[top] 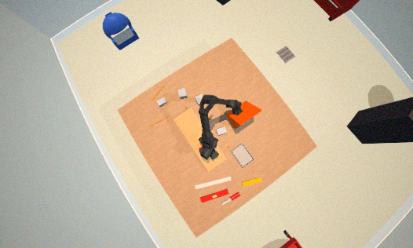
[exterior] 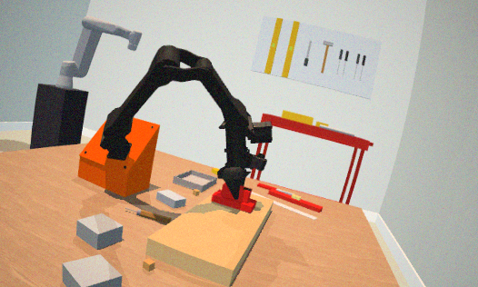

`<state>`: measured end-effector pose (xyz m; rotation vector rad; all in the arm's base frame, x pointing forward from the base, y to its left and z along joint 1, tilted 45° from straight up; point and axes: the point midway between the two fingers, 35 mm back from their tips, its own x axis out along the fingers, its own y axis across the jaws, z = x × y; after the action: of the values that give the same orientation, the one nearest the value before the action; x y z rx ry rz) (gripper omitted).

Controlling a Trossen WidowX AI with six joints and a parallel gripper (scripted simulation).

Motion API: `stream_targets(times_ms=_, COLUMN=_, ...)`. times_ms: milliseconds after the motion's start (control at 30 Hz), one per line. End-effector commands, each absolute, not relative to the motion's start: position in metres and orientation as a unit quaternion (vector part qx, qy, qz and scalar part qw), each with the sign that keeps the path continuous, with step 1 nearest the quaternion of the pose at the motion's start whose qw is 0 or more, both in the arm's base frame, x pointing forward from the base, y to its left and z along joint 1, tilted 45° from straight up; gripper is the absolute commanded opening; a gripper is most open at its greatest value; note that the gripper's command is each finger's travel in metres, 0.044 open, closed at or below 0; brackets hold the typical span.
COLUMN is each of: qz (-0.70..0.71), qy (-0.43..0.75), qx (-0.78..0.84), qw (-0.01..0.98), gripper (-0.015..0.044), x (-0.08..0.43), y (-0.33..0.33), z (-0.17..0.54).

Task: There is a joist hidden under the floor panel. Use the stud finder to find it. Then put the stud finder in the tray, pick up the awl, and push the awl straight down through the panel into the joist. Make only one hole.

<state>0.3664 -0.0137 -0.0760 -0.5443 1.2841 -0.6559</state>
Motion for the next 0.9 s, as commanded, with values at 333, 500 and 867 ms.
stream_targets(times_ms=333, qz=-0.301, qy=0.579, qx=-0.246, qw=0.717, gripper=0.0, x=0.361, y=-0.043, z=-0.048)
stream_targets(times_ms=500, qz=-0.301, qy=0.579, qx=-0.246, qw=0.717, gripper=0.0, x=0.36, y=-0.052, z=-0.039)
stream_targets(times_ms=867, qz=-0.301, qy=0.579, qx=-0.247, qw=0.716, gripper=0.0, x=0.355, y=-0.072, z=-0.019)
